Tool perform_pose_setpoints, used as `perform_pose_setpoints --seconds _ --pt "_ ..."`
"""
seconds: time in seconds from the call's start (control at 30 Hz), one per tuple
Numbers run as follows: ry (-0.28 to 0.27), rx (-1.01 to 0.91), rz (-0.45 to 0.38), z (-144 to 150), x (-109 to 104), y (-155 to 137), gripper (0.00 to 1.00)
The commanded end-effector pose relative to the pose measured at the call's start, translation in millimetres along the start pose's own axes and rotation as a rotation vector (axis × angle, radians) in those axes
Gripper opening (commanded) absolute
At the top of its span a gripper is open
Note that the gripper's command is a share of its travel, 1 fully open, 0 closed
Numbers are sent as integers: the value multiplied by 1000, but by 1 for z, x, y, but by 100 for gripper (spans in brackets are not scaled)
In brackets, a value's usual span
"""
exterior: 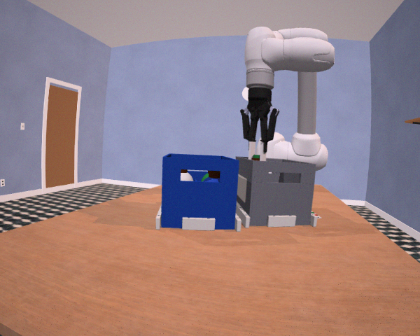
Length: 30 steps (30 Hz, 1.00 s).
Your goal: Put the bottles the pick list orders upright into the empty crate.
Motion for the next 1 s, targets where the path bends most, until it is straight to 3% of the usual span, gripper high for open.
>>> perform_pose_setpoints --seconds 0.0,0.97 --pt "0 0 0 0 1 0 0" --pt "0 0 0 0 14 0 0"
Point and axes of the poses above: the point where the finger pads meet when closed, its own x axis out along the fingers, its own z axis across the jaws, y = z × x, the point moved 1 cm from there along -x, back along the fingers, and after that the axes turned 2 degrees about -x, right-handed, at the moved point
